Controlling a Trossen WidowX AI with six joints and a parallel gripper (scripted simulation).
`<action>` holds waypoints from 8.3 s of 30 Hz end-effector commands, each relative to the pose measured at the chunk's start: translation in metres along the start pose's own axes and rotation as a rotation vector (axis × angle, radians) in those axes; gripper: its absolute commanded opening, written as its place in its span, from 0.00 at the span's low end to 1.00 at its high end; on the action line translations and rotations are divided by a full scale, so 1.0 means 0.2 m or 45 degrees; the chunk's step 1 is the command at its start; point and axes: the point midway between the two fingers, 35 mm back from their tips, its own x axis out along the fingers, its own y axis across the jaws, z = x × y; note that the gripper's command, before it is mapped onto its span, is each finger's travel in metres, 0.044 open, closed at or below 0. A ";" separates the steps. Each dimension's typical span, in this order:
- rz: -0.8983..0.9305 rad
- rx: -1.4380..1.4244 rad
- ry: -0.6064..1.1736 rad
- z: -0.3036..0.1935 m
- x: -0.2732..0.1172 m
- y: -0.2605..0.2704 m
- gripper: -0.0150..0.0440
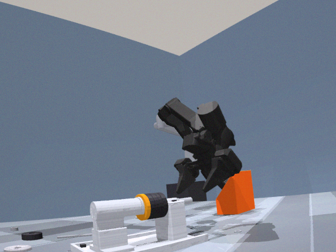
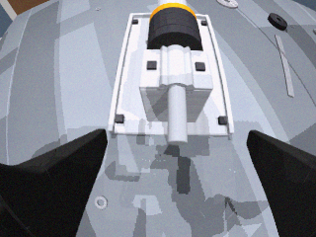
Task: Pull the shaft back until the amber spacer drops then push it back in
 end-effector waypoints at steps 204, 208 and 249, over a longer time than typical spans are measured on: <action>-0.008 0.003 -0.001 -0.09 0.21 -0.01 0.25; -0.008 0.003 -0.001 -0.09 0.21 -0.01 0.25; -0.008 0.003 0.000 -0.11 0.20 -0.01 0.25</action>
